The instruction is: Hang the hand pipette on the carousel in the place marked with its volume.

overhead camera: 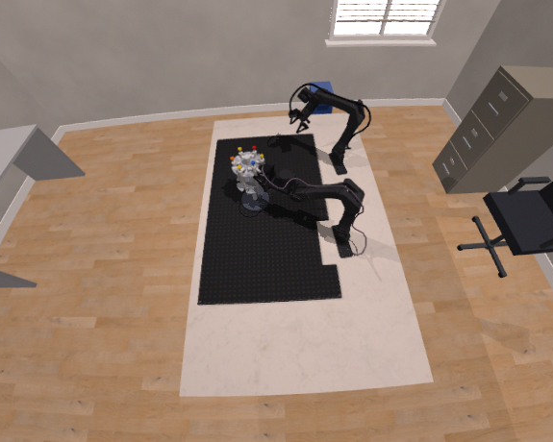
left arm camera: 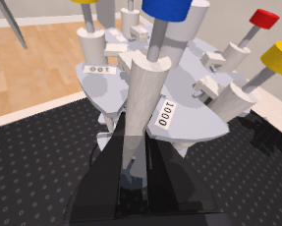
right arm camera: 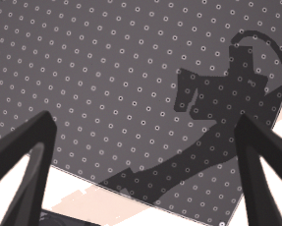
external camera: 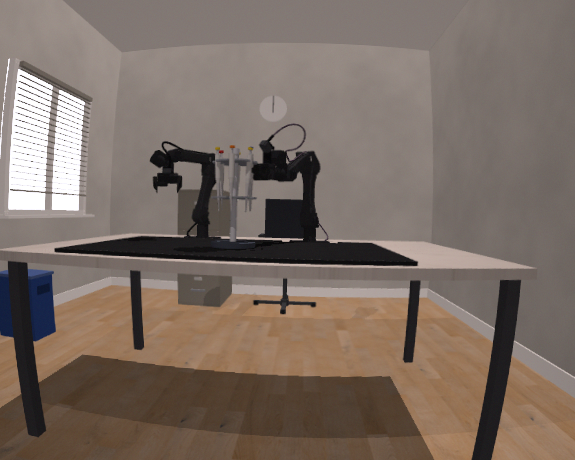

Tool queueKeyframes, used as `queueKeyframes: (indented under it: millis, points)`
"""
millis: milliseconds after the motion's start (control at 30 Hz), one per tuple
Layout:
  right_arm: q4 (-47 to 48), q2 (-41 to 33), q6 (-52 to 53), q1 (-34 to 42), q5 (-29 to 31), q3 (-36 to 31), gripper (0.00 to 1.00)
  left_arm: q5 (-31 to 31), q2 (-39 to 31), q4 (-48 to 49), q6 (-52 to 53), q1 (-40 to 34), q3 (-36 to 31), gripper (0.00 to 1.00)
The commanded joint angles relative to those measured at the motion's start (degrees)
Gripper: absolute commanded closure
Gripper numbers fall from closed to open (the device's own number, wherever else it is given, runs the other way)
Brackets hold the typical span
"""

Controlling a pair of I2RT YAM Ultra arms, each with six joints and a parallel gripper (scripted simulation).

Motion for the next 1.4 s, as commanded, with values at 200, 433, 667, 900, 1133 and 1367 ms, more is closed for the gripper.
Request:
queueKeyframes:
  millis: [200, 433, 667, 900, 1133, 1367]
  points:
    - [1.39, -0.4, -0.39, -0.58, -1.34, 0.73, 0.0, 0.32, -1.86, 0.94, 0.08, 0.4, 2.15, 0.88]
    - [1.39, -0.4, -0.39, -0.58, -1.34, 0.73, 0.0, 0.32, -1.86, 0.94, 0.08, 0.4, 2.15, 0.88]
    - [1.39, -0.4, -0.39, -0.58, -1.34, 0.73, 0.0, 0.32, -1.86, 0.94, 0.08, 0.4, 2.15, 0.88]
    - [1.39, -0.4, -0.39, -0.58, -1.34, 0.73, 0.0, 16.33, 1.78, 0.74, 0.15, 6.05, 3.77, 0.88]
    - [1.39, -0.4, -0.39, -0.58, -1.34, 0.73, 0.0, 16.98, -0.18, 1.22, 0.07, 5.12, 3.81, 0.88]
    - [1.39, -0.4, -0.39, -0.58, -1.34, 0.73, 0.0, 16.99, -0.16, 1.22, 0.02, 5.29, 3.85, 0.88]
